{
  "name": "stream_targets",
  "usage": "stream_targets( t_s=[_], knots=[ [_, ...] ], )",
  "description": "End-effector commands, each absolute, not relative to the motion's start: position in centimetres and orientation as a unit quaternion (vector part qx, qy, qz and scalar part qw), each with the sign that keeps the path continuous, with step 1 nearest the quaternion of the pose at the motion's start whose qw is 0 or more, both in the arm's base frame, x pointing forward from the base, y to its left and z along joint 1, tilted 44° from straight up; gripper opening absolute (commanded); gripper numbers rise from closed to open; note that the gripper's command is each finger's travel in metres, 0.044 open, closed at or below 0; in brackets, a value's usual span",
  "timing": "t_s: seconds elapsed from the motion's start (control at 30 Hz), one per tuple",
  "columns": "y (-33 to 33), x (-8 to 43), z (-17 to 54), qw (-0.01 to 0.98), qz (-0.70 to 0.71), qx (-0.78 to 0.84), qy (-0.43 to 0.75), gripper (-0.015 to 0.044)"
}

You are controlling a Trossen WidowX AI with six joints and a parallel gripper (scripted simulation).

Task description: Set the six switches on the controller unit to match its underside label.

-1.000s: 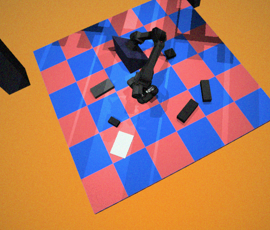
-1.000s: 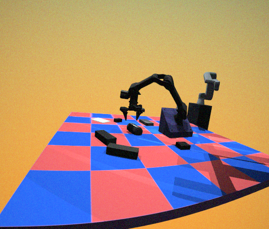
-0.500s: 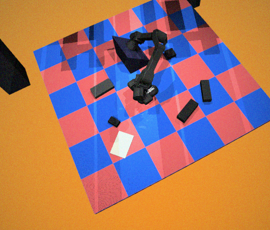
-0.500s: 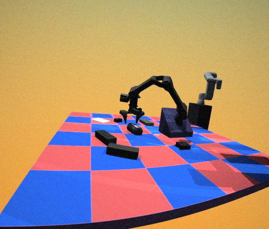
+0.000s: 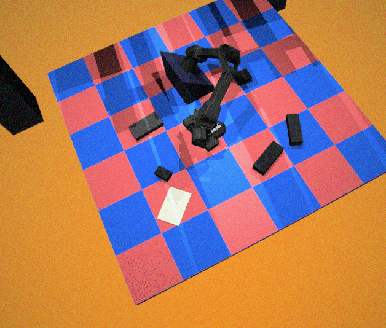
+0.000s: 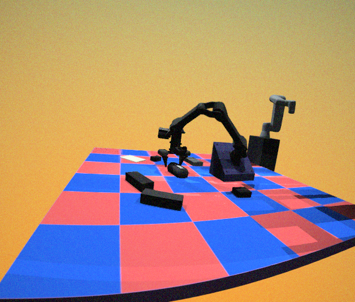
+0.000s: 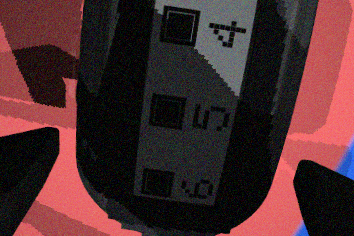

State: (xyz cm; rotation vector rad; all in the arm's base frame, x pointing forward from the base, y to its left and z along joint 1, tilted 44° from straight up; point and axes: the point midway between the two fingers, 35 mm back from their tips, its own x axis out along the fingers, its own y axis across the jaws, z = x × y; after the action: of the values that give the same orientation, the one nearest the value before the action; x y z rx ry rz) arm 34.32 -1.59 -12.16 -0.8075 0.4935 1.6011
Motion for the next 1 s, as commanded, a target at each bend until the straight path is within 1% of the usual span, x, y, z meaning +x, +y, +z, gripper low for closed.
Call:
stream_targets(
  t_s=[0.0, 0.03, 0.1, 0.67, 0.7, 0.97],
  knots=[
    [-1.49, 34.15, -12.31, 0.601, 0.689, -0.343, 0.215, 0.0361],
    [-1.49, 34.15, -12.31, 0.601, 0.689, -0.343, 0.215, 0.0335],
    [-1.49, 34.15, -12.31, 0.601, 0.689, -0.343, 0.215, 0.0327],
    [-1.62, 34.15, -12.07, 0.601, 0.689, -0.343, 0.215, 0.0327],
    [-1.66, 34.15, -12.01, 0.601, 0.689, -0.343, 0.215, 0.0336],
    [-1.81, 34.14, -11.7, 0.601, 0.689, -0.343, 0.215, 0.0336]
  ],
)
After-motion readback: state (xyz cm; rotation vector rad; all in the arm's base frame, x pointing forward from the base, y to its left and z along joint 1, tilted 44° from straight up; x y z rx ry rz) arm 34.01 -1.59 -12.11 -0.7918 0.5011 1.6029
